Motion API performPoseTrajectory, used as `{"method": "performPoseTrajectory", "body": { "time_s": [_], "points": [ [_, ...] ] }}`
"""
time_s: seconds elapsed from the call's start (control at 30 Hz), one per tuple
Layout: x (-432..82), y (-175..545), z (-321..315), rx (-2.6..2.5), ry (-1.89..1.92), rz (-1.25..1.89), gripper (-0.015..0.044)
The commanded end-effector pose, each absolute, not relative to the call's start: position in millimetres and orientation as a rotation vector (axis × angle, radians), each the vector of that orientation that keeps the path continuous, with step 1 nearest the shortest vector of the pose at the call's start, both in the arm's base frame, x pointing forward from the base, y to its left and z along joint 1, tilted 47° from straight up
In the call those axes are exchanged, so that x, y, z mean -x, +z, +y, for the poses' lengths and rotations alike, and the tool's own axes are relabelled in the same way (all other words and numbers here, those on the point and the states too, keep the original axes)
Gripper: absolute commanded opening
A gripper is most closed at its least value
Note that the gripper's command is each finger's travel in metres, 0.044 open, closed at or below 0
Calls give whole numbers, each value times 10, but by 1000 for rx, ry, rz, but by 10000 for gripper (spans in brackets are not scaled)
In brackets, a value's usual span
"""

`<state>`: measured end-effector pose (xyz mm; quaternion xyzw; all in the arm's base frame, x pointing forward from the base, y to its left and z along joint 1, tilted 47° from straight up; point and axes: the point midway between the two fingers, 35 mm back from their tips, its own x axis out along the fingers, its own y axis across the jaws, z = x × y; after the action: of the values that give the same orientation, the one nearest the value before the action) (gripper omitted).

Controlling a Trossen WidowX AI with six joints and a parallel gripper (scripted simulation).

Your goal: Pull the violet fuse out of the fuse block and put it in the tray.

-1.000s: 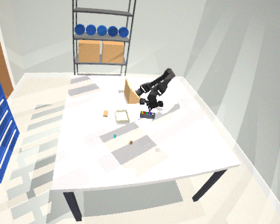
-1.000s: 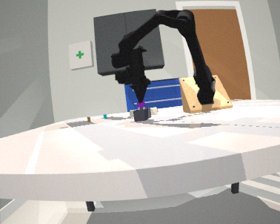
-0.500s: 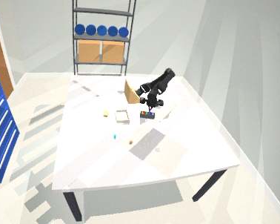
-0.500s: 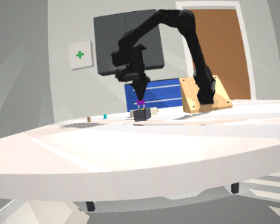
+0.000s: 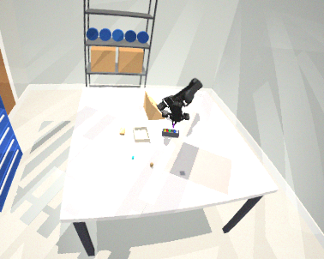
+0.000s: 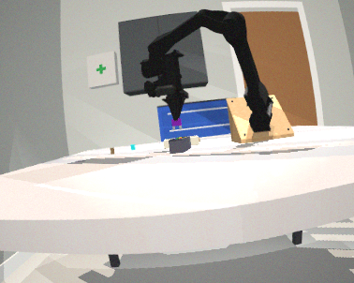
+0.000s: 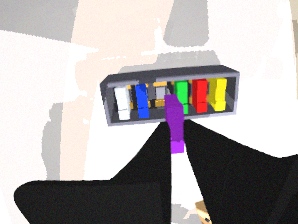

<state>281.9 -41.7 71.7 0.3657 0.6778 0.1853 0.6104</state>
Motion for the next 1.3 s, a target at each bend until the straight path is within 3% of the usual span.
{"method": "performPoseTrajectory", "body": {
  "time_s": [0.0,1.27],
  "points": [
    [-2844,626,-540,-840,422,1571,0],
    [-2659,-831,-1943,-832,418,1570,0]
  ]
}}
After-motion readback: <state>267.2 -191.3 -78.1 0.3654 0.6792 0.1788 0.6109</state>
